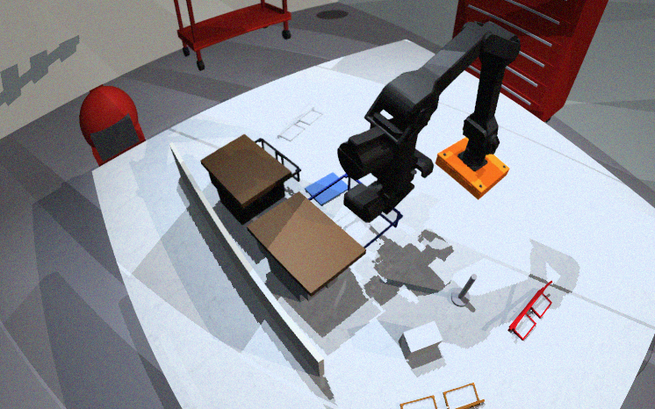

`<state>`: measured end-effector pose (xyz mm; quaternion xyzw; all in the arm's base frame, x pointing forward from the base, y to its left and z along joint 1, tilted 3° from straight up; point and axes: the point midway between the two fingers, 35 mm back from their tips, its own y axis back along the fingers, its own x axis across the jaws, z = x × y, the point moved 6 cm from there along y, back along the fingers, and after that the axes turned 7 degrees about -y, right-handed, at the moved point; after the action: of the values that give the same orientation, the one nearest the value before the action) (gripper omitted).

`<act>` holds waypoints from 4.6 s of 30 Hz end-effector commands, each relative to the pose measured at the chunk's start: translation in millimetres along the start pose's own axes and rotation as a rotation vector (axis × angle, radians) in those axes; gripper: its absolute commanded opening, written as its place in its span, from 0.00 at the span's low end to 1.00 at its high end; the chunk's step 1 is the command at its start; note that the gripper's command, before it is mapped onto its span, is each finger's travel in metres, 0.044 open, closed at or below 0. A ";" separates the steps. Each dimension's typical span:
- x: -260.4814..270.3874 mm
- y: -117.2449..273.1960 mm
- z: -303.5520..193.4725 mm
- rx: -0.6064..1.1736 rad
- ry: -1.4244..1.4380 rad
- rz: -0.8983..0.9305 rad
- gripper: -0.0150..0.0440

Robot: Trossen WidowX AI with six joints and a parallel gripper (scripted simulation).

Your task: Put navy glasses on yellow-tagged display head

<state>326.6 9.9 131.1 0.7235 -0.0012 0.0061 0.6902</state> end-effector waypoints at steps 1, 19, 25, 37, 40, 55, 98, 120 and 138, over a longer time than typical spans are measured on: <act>7.6 0.3 -1.3 0.004 -0.005 0.002 0.25; 33.2 0.2 -4.3 0.004 -0.005 0.004 0.25; 41.8 0.3 -5.4 0.005 -0.005 0.004 0.25; 59.0 0.5 -7.4 0.005 -0.005 0.006 0.25; 63.3 0.5 -7.9 0.005 -0.005 0.006 0.25; 75.6 0.7 -9.4 0.005 -0.005 0.007 0.25; 75.9 -6.0 -9.5 0.005 -0.005 0.007 0.25; 75.9 26.4 -10.9 -0.002 -0.005 -0.005 0.44; 34.6 36.6 -5.9 -0.002 -0.005 -0.009 0.44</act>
<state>369.6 15.8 168.6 0.7237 -0.0042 0.0040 0.6901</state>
